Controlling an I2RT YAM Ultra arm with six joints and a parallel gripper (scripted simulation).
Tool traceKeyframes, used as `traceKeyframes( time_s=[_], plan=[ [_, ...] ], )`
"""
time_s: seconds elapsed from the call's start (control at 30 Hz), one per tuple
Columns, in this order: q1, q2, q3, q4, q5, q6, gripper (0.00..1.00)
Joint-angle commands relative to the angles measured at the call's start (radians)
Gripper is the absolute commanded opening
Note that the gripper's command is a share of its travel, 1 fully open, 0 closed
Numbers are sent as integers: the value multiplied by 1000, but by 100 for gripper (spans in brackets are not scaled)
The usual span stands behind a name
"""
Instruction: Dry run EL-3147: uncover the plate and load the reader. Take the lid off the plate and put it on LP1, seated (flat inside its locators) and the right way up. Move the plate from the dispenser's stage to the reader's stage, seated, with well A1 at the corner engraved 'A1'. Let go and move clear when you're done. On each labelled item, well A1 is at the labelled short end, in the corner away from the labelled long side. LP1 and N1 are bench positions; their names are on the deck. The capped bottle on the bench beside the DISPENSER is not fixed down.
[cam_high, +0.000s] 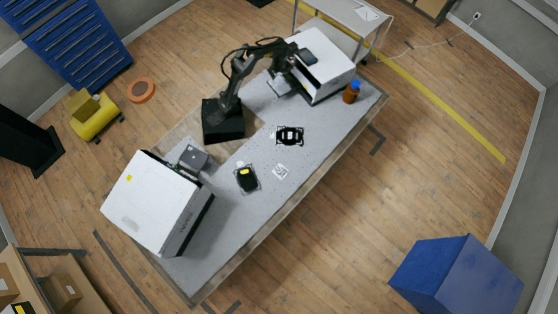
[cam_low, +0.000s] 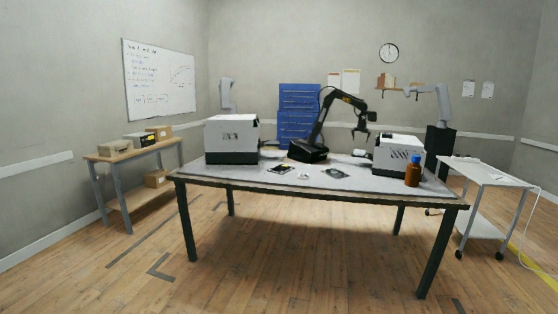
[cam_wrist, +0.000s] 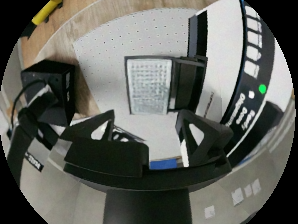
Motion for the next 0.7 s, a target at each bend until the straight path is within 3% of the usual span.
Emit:
traceKeyframes(
  time_s=[0.0, 0.07, 0.13, 0.53, 0.63, 0.67],
  plan=[
    [-10, -12, -15, 22, 0, -8, 100],
    [0, -11, 22, 27, -1, -6, 100],
    [-5, 3, -28, 37, -2, -9, 100],
    [-18, 23, -75, 97, -8, -15, 100],
    [-13, -1, -40, 103, -8, -14, 100],
    [-13, 3, -67, 108, -8, -15, 100]
  ],
)
